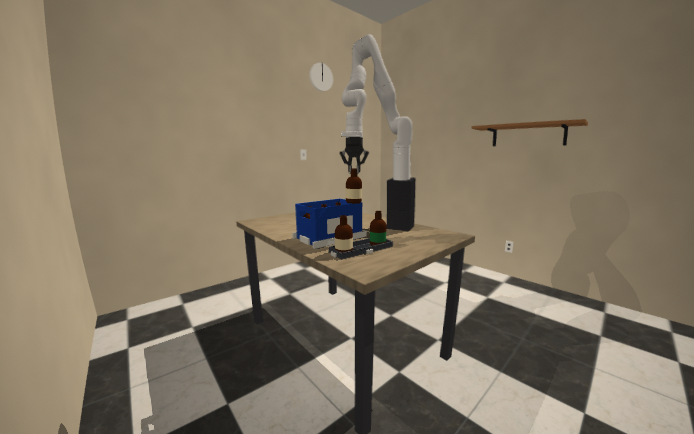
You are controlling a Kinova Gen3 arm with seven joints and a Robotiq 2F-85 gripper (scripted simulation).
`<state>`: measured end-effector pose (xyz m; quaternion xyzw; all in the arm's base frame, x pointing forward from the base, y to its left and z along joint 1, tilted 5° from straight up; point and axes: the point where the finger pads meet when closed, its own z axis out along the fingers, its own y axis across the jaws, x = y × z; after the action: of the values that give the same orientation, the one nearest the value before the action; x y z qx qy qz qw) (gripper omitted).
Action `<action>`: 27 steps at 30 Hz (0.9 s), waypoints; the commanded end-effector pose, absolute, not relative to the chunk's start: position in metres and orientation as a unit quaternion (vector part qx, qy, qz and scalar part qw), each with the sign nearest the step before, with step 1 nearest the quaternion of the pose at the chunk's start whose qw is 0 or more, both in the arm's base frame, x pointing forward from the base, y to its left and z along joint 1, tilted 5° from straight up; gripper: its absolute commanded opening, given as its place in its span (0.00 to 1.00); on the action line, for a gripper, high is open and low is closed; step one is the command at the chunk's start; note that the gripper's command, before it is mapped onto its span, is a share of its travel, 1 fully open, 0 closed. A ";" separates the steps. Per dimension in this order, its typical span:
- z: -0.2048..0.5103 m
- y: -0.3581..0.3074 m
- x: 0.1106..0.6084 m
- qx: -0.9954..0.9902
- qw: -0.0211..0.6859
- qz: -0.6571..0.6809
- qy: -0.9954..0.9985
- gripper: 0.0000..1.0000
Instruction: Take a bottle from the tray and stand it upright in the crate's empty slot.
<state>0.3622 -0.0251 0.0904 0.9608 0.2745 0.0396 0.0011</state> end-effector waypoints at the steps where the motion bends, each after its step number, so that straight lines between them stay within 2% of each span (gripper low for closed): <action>1: 0.091 -0.034 0.357 0.962 -0.001 0.042 0.271 0.00; 27: 0.088 -0.073 0.332 0.962 -0.001 0.042 0.271 0.00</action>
<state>0.3344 -0.0696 0.0875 0.9611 0.2733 0.0393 0.0009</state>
